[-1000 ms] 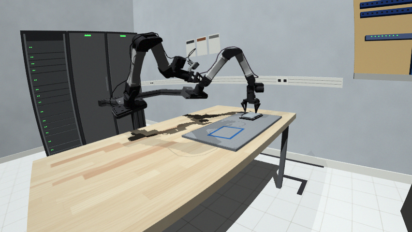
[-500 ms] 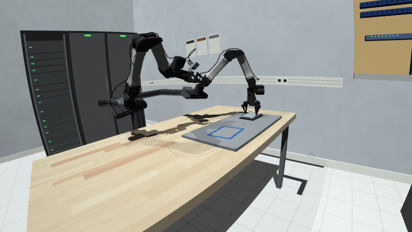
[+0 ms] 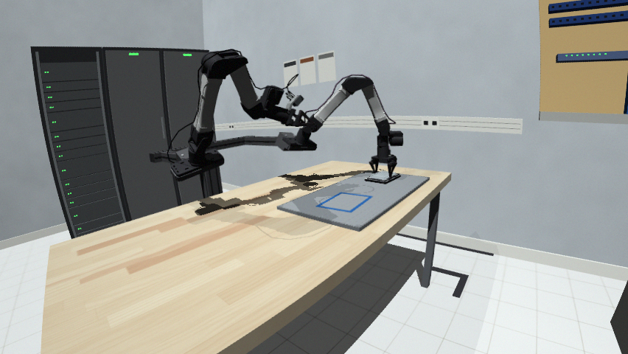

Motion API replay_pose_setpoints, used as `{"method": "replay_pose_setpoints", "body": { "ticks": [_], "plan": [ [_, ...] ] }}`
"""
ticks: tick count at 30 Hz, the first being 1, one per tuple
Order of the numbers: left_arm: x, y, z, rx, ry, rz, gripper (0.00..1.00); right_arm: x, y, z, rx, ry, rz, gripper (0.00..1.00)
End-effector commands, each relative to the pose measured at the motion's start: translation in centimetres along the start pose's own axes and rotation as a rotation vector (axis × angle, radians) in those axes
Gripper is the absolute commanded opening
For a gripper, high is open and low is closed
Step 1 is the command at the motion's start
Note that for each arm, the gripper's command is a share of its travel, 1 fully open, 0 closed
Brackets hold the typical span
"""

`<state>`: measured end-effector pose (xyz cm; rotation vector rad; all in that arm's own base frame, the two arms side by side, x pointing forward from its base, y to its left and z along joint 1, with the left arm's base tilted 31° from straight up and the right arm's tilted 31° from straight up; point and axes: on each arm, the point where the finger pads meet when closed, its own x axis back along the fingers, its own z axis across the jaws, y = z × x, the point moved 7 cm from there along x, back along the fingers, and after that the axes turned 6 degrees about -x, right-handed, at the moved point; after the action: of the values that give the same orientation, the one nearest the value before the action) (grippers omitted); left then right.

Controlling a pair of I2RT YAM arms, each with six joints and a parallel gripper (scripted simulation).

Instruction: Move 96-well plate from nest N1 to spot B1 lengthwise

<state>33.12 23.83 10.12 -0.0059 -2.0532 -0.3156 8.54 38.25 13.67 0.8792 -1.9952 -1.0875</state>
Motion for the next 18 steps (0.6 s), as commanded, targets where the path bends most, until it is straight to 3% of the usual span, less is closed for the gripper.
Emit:
{"method": "replay_pose_setpoints", "body": {
  "ticks": [1,9,18],
  "plan": [
    [2.1,0.6,-0.2,0.0,-0.012,-0.03,0.81,0.6,1.4,0.0,-0.003,0.0,-0.033,1.0],
    [6.5,-2.1,-0.7,0.011,-0.001,-0.027,0.81,0.6,1.3,0.0,0.002,-0.001,-0.032,1.0],
    [7.3,-5.5,-2.0,0.079,-0.018,-0.07,0.81,-0.1,0.0,-1.4,0.064,0.077,-0.004,1.0]
  ]
}}
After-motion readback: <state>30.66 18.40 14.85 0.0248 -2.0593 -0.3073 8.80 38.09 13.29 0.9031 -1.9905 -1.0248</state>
